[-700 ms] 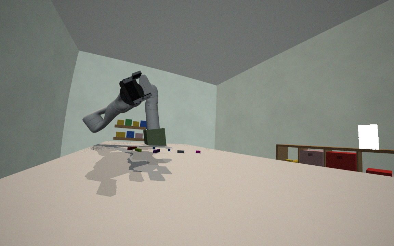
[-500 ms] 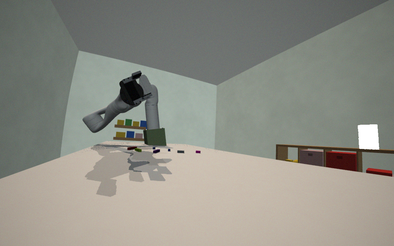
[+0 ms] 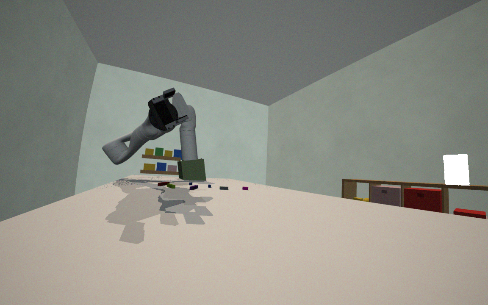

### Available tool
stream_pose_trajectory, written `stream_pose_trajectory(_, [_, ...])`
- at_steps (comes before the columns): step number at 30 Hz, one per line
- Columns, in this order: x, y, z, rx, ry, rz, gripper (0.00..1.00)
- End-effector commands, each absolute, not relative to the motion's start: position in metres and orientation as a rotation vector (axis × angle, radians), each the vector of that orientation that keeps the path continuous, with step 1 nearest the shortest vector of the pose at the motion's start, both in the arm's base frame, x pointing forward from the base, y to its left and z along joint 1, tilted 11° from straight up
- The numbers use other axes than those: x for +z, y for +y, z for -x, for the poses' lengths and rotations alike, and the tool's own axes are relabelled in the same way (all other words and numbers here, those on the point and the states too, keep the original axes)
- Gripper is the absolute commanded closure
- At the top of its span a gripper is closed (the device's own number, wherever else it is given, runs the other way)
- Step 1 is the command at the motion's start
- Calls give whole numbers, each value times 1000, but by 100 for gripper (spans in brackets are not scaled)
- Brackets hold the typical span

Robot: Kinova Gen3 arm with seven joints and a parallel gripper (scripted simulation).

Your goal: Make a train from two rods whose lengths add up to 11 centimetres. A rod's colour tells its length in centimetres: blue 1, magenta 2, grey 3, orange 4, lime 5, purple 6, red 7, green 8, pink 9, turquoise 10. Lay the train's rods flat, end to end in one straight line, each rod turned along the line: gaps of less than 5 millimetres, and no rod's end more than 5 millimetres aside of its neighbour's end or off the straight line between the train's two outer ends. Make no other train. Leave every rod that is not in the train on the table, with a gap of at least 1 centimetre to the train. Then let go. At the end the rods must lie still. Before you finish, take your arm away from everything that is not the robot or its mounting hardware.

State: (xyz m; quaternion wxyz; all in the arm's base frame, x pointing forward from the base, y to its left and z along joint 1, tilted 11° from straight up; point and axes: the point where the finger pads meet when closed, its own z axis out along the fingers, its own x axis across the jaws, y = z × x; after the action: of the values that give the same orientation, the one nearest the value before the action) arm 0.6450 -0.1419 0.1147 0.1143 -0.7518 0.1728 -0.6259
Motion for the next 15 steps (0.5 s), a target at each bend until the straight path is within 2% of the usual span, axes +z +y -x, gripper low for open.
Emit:
stream_pose_trajectory(1, [116, -142, -645, -1837, 503, 2204, 0])
stream_pose_trajectory(15, [114, -139, -642, -1828, 418, 2234, 0])
